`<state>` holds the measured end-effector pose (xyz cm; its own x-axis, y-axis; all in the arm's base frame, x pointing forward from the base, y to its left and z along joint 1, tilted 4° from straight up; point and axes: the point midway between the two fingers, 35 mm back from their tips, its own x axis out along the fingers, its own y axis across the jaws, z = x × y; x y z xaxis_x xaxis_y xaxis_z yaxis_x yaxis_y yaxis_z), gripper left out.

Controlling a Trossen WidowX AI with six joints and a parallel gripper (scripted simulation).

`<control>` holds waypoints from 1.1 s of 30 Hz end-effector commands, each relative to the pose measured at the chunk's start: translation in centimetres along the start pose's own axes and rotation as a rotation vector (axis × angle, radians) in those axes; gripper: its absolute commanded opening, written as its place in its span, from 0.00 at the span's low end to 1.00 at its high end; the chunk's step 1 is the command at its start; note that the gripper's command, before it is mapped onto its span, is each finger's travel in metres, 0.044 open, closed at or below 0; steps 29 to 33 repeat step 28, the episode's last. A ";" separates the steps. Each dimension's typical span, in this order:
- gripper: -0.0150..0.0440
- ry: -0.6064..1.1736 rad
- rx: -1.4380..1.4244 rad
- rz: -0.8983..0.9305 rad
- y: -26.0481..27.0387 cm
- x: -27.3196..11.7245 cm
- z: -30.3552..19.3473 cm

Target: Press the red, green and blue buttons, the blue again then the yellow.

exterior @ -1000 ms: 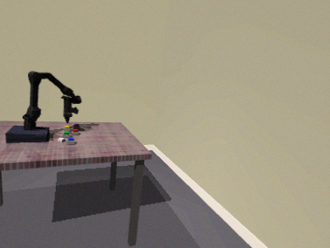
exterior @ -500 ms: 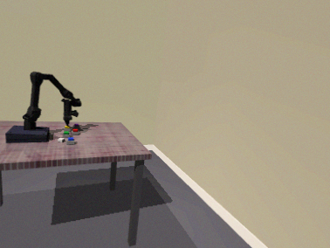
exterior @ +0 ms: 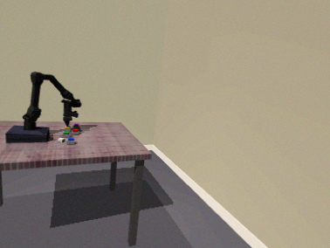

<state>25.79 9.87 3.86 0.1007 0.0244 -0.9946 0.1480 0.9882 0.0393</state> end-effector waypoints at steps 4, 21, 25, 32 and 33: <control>0.29 0.005 0.005 -0.007 -0.2 0.2 -0.2; 0.56 0.005 0.005 -0.003 3.7 -6.6 0.5; 0.73 0.005 0.005 -0.001 6.4 -9.2 0.3; 0.82 0.005 0.005 0.000 6.5 -9.4 0.3; 0.82 0.005 0.005 0.000 6.5 -9.4 0.3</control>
